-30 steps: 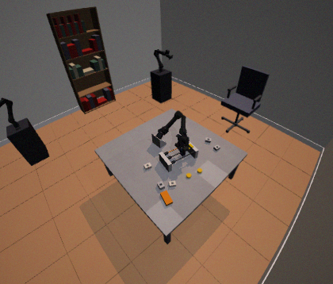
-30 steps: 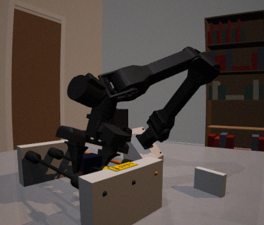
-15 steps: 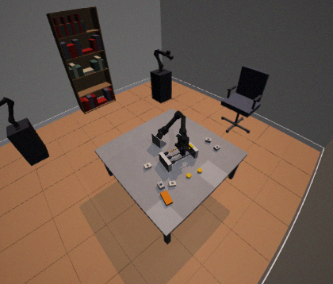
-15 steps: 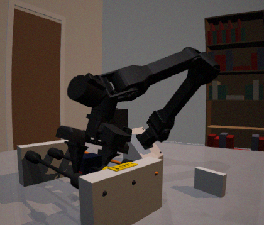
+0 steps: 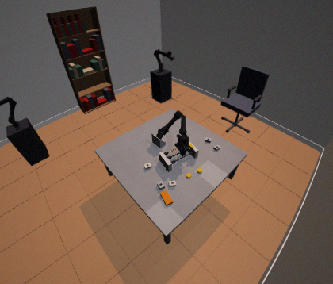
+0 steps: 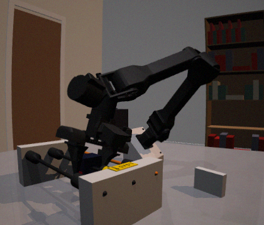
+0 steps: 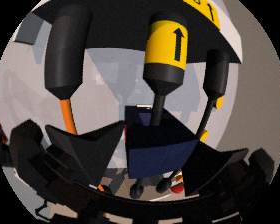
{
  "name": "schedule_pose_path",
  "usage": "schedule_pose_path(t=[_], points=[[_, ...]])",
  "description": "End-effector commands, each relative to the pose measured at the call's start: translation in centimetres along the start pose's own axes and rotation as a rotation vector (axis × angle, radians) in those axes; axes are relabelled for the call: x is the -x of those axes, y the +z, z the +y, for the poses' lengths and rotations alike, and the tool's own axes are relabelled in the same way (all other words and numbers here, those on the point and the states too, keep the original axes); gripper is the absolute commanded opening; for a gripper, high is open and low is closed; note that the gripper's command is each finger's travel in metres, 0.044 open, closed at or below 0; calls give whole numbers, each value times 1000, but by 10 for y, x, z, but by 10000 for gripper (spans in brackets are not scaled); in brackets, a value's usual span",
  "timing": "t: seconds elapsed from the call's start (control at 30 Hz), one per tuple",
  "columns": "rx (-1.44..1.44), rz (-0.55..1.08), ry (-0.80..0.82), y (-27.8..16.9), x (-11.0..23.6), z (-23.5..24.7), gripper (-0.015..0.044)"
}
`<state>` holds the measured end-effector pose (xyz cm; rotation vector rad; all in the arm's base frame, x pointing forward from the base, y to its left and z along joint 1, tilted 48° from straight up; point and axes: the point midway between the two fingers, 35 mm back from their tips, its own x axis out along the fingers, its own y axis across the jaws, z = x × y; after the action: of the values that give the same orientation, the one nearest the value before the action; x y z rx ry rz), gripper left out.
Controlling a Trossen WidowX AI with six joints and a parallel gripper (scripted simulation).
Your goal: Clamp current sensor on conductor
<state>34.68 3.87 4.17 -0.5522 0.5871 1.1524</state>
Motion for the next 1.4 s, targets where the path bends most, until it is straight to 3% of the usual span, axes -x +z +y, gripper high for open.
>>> schedule_pose_path(t=[0.0, 0.83, 1.0, 1.37], points=[[0, 0, 1, 0, 0, 0, 270], [0, 0, 0, 0, 0, 0, 116], [-7, 0, 30, 0, 3, -1, 0], [-11, 3, 24, -1, 1, 2, 0]])
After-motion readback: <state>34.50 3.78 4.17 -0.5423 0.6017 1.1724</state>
